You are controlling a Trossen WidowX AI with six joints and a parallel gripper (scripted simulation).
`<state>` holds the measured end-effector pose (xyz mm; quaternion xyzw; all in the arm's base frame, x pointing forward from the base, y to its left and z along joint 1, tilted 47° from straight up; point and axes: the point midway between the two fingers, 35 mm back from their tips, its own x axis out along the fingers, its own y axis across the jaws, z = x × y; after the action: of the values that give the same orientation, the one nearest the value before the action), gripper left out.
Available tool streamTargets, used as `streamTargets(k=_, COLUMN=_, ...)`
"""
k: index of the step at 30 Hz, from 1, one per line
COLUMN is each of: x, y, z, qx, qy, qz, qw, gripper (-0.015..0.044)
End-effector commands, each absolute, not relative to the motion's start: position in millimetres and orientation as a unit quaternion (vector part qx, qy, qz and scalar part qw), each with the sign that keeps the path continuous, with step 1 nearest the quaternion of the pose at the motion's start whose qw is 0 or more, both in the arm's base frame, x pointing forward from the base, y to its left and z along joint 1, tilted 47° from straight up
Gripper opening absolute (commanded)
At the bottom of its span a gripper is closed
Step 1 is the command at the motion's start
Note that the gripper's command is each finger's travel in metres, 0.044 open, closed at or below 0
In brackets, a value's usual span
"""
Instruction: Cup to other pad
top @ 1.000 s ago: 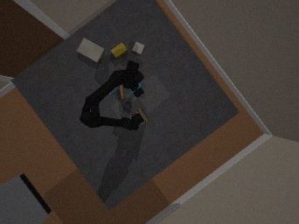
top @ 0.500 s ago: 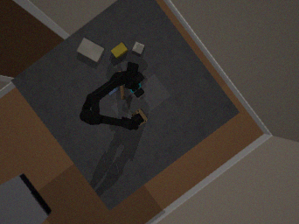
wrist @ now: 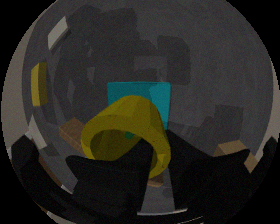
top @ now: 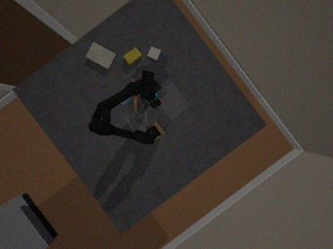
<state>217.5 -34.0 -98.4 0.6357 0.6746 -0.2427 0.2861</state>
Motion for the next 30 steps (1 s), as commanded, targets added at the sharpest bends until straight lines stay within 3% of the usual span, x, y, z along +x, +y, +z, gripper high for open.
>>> streamTargets(k=1, x=215.6, y=-28.8, z=-103.1, qx=0.638, qy=0.675, qz=-0.244, qw=0.280, gripper=0.0000)
streamTargets(k=26, x=214.9, y=-19.0, z=-111.6, qx=0.636, qy=0.676, qz=-0.242, qw=0.285, gripper=0.0000)
streamTargets(k=30, x=214.9, y=-19.0, z=-111.6, qx=0.636, qy=0.676, qz=-0.242, qw=0.285, gripper=0.0105)
